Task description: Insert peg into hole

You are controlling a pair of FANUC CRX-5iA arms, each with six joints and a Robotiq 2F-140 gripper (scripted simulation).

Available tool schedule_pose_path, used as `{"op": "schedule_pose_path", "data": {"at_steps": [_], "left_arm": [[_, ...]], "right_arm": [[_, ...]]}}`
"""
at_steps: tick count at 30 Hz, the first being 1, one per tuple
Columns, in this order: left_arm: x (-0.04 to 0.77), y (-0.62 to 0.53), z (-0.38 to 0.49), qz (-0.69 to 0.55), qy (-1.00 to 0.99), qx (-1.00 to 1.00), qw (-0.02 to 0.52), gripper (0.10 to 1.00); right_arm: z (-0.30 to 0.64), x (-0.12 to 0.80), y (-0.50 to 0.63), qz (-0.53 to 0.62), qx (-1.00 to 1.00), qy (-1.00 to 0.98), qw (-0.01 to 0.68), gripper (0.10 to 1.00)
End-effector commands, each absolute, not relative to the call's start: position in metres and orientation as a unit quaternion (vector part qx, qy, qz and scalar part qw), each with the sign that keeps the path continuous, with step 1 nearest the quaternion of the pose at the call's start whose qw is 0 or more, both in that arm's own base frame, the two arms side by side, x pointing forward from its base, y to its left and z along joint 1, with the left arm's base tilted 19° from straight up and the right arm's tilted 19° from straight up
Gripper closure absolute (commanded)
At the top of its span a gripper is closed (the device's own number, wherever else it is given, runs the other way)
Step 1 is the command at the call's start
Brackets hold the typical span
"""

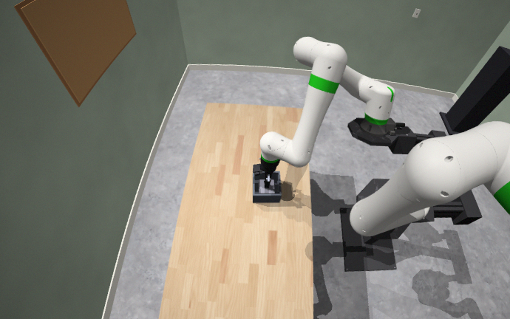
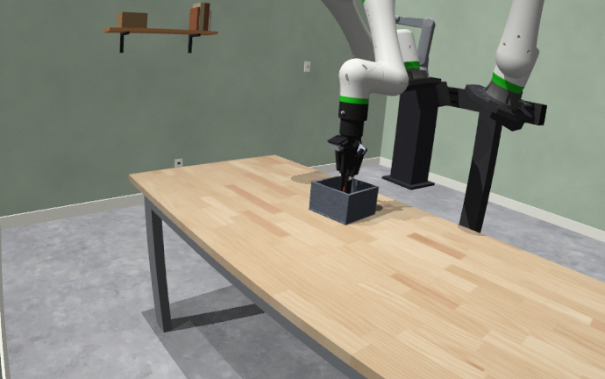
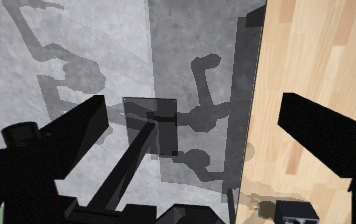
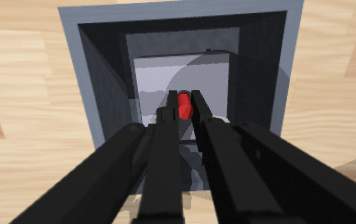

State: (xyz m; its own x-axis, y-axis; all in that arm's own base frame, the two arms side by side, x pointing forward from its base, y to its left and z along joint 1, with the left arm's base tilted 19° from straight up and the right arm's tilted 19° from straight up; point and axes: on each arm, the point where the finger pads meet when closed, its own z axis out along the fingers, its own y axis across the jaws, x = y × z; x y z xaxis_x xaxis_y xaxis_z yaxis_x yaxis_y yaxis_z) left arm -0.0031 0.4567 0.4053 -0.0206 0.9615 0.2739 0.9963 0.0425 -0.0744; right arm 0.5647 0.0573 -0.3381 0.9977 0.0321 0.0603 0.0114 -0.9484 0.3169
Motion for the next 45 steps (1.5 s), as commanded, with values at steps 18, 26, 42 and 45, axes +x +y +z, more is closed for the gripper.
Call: {"op": "schedule_pose_path", "data": {"at_steps": [18,26,42,45], "left_arm": [[-0.0030,0.4567,0.4062,-0.070,-0.711,-0.688,0.126,0.098],[-0.0030,0.4567,0.4062,-0.070,-0.711,-0.688,0.126,0.098],[-0.0030,0.4567,0.4062,-0.070,-0.711,-0.688,0.126,0.098],[-0.0030,0.4567,0.4062,-0.070,-0.711,-0.688,0.126,0.098]], "right_arm": [[-0.3375,0.5655,0.0579,0.033,0.987,0.011,0.160,0.849],[-0.3375,0.5655,0.0579,0.033,0.987,0.011,0.160,0.849],[-0.3366,0.5654,0.0582,0.033,0.987,0.011,0.160,0.849],[-0.3356,0.5653,0.0585,0.033,0.987,0.011,0.160,0.849]]}}
